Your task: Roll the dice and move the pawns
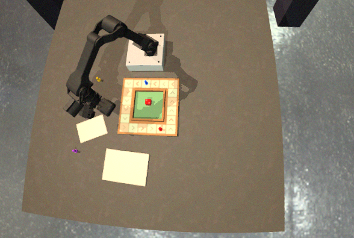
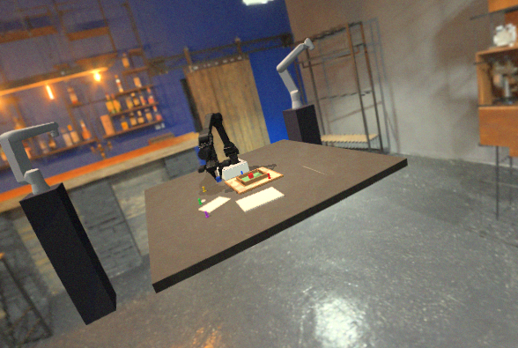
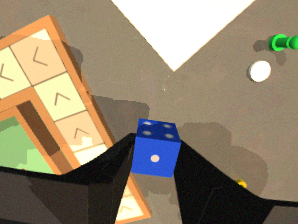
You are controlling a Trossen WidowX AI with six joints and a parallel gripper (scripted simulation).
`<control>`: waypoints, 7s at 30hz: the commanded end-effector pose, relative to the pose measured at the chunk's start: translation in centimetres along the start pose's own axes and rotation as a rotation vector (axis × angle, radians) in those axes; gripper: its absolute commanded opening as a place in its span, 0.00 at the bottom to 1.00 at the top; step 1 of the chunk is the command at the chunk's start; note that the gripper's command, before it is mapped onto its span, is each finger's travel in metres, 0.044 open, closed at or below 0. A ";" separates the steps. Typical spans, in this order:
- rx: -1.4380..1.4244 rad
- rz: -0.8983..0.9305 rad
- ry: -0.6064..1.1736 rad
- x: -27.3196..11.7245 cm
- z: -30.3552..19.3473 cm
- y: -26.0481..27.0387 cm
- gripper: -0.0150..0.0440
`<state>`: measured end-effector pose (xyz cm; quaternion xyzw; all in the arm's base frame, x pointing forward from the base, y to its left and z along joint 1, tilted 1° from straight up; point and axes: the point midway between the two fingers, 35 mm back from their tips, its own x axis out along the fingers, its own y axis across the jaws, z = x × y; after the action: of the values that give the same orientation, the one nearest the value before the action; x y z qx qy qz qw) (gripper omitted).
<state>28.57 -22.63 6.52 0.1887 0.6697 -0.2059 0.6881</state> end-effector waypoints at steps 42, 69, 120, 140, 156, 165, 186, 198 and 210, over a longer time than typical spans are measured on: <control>-0.415 0.023 0.002 -0.9 -7.9 18.8 0.25; -0.498 0.152 -0.513 1.3 -9.5 22.6 0.25; -0.467 0.239 -0.825 -3.8 -12.7 20.7 0.70; -0.508 0.075 -0.212 -3.1 -11.2 21.6 1.00; -0.571 0.036 -0.029 -0.5 -6.8 26.4 0.64; -0.599 0.031 -0.005 0.7 -5.4 28.2 0.59; -0.599 0.031 -0.005 3.8 -5.3 28.5 0.59; -0.599 0.031 -0.005 5.8 -5.3 28.5 0.59; -0.599 0.031 -0.005 6.3 -5.3 28.5 0.31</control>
<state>39.66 4.09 -0.26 -0.0113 0.6943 0.0077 0.7196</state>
